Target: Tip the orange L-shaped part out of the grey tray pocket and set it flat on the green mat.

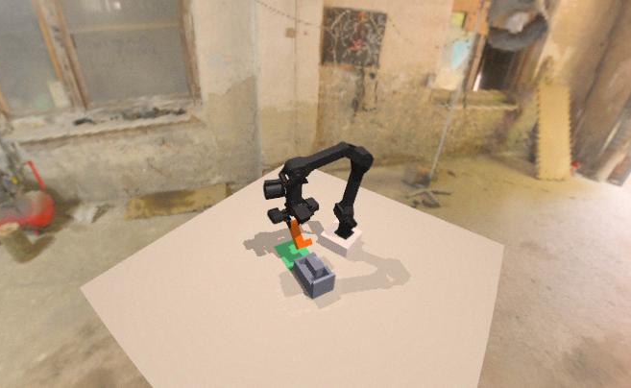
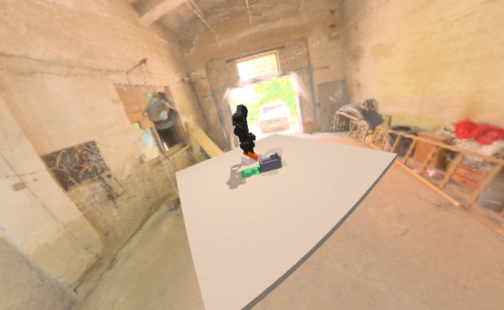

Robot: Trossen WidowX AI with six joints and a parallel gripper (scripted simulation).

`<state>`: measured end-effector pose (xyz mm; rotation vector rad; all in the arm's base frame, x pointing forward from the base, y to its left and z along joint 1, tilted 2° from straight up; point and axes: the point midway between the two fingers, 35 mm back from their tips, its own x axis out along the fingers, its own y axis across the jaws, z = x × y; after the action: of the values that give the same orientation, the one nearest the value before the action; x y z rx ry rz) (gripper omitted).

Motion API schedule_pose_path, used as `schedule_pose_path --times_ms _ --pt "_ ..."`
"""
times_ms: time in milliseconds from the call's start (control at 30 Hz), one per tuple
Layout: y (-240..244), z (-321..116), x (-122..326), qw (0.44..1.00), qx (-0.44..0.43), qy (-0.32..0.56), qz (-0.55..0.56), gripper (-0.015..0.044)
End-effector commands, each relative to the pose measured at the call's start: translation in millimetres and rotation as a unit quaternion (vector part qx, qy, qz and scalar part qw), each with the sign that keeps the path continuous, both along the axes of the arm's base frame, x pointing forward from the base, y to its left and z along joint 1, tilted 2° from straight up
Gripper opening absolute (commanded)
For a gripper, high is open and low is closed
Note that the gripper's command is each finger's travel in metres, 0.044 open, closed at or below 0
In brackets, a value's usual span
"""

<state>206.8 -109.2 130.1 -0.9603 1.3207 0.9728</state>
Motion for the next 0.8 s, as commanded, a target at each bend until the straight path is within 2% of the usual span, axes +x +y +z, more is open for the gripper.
schedule_pose_path --times_ms 0,767 --pt "-13 0 -8 1.000 -0.002 0.002 0.001 0.0000" --pt "-24 -23 -14 1.000 -0.003 0.003 0.001 0.0000"
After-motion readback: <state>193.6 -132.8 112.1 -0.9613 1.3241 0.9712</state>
